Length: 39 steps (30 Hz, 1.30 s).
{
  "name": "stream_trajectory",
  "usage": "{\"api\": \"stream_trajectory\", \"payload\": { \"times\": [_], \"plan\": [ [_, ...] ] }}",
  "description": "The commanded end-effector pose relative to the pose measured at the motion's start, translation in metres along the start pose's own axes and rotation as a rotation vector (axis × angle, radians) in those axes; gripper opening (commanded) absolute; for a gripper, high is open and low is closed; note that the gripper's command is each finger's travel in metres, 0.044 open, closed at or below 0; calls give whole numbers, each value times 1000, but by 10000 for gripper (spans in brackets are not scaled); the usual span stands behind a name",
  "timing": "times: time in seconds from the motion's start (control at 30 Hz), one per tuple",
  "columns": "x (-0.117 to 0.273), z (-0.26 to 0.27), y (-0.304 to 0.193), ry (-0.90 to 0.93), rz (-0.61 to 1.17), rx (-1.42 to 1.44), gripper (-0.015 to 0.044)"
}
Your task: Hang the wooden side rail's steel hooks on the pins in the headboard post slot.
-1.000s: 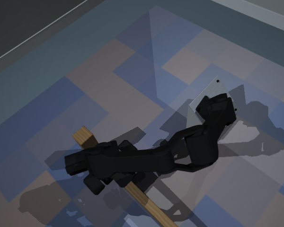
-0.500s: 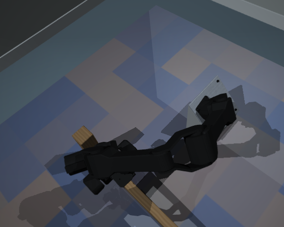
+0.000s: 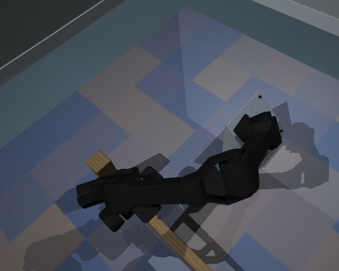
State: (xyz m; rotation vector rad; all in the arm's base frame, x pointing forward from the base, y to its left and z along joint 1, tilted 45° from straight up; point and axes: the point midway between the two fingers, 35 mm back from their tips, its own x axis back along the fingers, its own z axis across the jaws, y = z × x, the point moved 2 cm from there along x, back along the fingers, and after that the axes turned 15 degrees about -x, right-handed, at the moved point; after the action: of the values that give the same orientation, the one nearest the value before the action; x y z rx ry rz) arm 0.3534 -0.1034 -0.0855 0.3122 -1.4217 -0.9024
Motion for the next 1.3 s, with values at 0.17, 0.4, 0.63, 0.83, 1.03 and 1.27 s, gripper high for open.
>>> {"api": "stream_trajectory", "payload": {
  "times": [0.17, 0.4, 0.63, 0.83, 1.03, 1.27],
  "plan": [
    [4, -2, -4, -12, 2, -4, 0],
    [5, -2, -5, -12, 2, -4, 0],
    [5, -2, -6, -12, 2, -4, 0],
    [4, -2, -6, -12, 2, -4, 0],
    [4, -3, -7, -12, 2, -4, 0],
    [5, -3, -8, -12, 2, -4, 0]
  ]
}}
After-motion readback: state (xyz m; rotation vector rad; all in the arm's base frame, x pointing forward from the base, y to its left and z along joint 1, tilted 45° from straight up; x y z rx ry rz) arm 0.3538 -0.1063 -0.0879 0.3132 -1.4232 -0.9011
